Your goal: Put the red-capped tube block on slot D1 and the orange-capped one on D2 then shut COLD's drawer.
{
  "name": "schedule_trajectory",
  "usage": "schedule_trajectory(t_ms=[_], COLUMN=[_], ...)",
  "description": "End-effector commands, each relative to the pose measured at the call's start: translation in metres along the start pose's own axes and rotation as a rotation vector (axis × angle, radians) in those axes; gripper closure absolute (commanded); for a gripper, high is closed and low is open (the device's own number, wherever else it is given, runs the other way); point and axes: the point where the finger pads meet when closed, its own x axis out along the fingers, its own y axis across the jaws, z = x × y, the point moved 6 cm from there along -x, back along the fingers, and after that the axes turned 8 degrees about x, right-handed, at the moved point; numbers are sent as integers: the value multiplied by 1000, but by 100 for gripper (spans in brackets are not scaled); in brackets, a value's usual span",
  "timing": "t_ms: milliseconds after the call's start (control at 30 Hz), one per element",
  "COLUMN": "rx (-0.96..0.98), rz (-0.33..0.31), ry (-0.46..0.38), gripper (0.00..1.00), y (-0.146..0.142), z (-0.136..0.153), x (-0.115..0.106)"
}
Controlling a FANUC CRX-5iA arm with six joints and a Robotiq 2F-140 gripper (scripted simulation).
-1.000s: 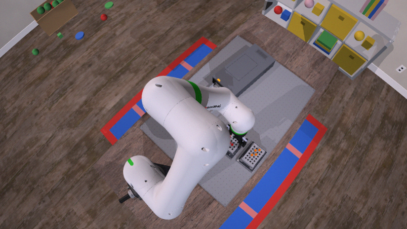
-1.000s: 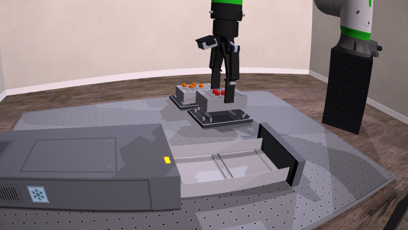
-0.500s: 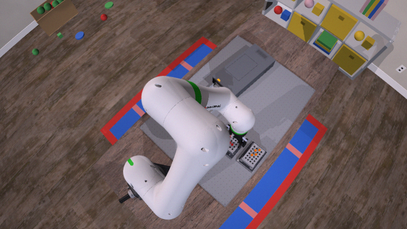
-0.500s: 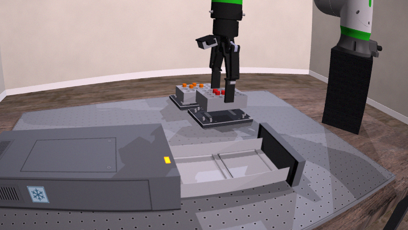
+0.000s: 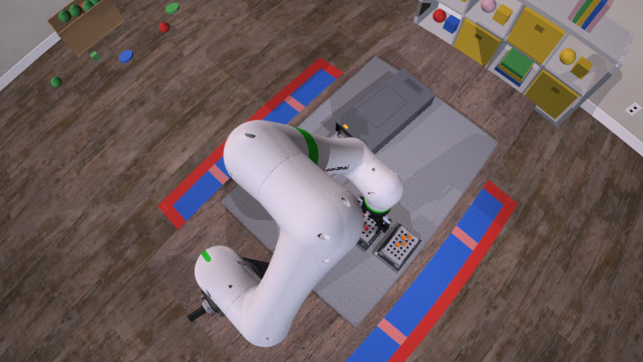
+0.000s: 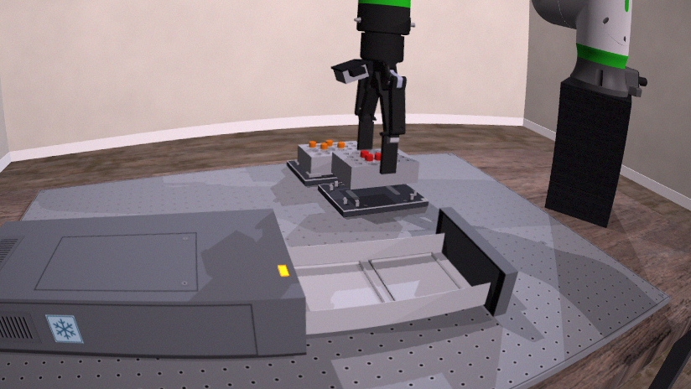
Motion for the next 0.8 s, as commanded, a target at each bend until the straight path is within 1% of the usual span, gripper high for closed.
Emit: schedule_trajectory(t_ms=[0, 767], rx=[0, 0], rz=[0, 0], ry=[2, 2], gripper=[90, 90], y=[0, 0], z=[-1, -1], x=[-1, 2])
